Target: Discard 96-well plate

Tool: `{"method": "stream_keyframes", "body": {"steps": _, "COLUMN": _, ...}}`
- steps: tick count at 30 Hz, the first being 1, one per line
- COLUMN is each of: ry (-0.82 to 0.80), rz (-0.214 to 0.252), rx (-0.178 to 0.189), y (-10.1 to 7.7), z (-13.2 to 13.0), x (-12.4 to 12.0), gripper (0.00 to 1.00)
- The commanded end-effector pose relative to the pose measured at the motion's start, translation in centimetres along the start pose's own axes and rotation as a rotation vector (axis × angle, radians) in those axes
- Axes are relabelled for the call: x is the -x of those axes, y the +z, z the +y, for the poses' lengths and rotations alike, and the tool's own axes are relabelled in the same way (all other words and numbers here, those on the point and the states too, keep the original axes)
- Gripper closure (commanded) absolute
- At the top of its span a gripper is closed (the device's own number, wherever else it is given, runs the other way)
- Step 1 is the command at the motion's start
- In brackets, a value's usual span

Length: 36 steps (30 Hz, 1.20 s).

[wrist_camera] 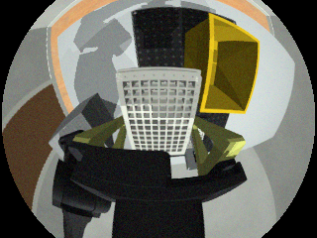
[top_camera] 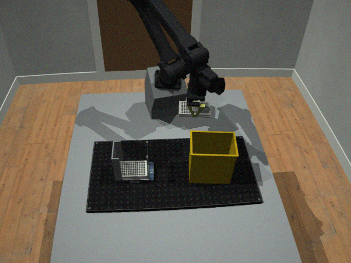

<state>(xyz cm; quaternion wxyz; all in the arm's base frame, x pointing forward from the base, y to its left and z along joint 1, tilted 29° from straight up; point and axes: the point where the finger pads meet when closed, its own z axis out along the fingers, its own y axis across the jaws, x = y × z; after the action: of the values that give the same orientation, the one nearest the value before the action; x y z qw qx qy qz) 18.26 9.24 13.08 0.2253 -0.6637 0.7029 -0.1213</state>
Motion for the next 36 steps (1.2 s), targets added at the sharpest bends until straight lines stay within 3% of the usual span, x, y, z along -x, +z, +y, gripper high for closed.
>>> {"method": "stream_keyframes", "body": {"steps": 1, "ry": 0.014, "rz": 0.004, "rx": -0.001, "y": -0.1, "z": 0.0, "x": -0.2, "gripper": 1.0}}
{"method": "stream_keyframes", "body": {"steps": 31, "ry": 0.014, "rz": 0.004, "rx": -0.001, "y": -0.1, "z": 0.0, "x": -0.2, "gripper": 1.0}}
{"method": "stream_keyframes", "body": {"steps": 32, "ry": 0.015, "rz": -0.021, "rx": -0.037, "y": -1.2, "z": -2.1, "x": 0.9, "gripper": 1.0}}
{"method": "stream_keyframes", "body": {"steps": 33, "ry": 0.011, "rz": -0.031, "rx": -0.049, "y": -1.7, "z": -2.9, "x": 1.4, "gripper": 1.0}}
{"method": "stream_keyframes", "body": {"steps": 36, "ry": 0.01, "rz": -0.031, "rx": -0.048, "y": -1.6, "z": -3.8, "x": 1.8, "gripper": 1.0}}
